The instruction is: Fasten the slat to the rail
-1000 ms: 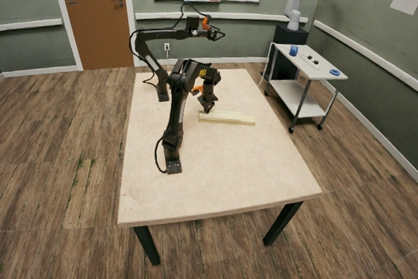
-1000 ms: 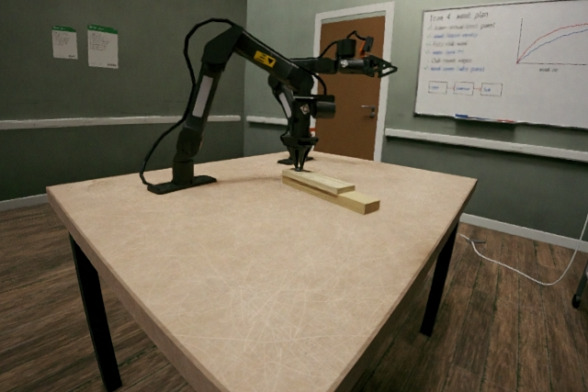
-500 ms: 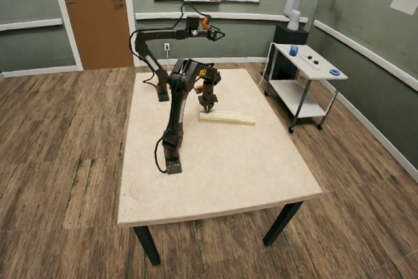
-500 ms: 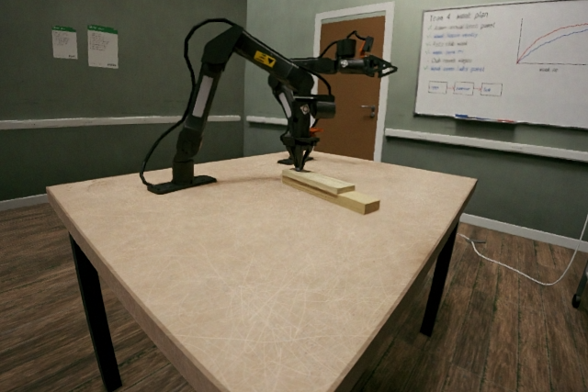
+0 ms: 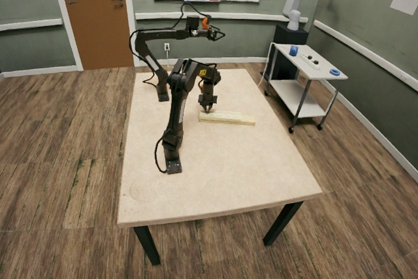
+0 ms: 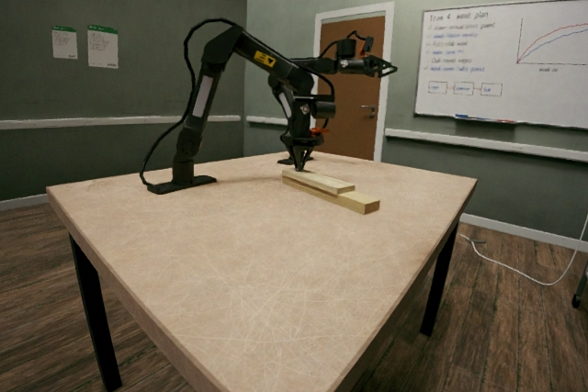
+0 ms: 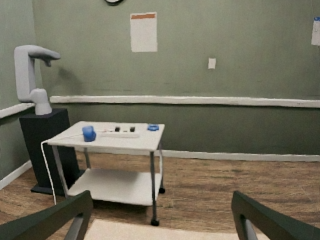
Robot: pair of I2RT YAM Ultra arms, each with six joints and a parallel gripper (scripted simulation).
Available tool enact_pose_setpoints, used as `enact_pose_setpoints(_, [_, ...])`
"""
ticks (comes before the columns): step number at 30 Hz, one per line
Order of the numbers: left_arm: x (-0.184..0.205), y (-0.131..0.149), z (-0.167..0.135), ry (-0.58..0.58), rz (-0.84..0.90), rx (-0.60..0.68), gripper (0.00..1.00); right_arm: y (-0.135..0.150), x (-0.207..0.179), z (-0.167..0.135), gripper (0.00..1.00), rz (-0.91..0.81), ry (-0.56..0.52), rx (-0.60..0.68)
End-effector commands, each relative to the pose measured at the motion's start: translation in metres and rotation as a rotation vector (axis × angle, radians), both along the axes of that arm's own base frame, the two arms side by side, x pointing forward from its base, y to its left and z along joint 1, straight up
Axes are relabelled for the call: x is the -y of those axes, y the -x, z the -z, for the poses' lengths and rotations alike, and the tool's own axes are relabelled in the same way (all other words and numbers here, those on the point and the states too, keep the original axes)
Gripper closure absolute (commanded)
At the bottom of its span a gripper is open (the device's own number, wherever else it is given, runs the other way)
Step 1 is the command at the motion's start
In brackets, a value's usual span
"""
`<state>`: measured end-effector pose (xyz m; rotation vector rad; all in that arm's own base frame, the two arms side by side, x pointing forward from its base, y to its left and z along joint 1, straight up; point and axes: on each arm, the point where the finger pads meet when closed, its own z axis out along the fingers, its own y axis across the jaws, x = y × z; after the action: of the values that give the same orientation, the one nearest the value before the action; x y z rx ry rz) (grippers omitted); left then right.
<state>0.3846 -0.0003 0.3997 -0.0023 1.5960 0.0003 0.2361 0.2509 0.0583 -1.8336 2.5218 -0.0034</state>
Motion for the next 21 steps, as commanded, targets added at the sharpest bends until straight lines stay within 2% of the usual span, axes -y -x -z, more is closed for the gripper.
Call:
enact_pose_setpoints(1, [-0.0013, 0.0040, -0.0121, -0.001, 0.002, 0.038, 0.00, 0.0062, 0.0006, 0.0003, 0.88, 0.105, -0.005, -0.019])
enact_pose_setpoints(21, [-0.0013, 0.0040, -0.0121, -0.001, 0.002, 0.038, 0.00, 0.0077, 0.0021, 0.0021, 0.88, 0.465, -0.003, -0.027])
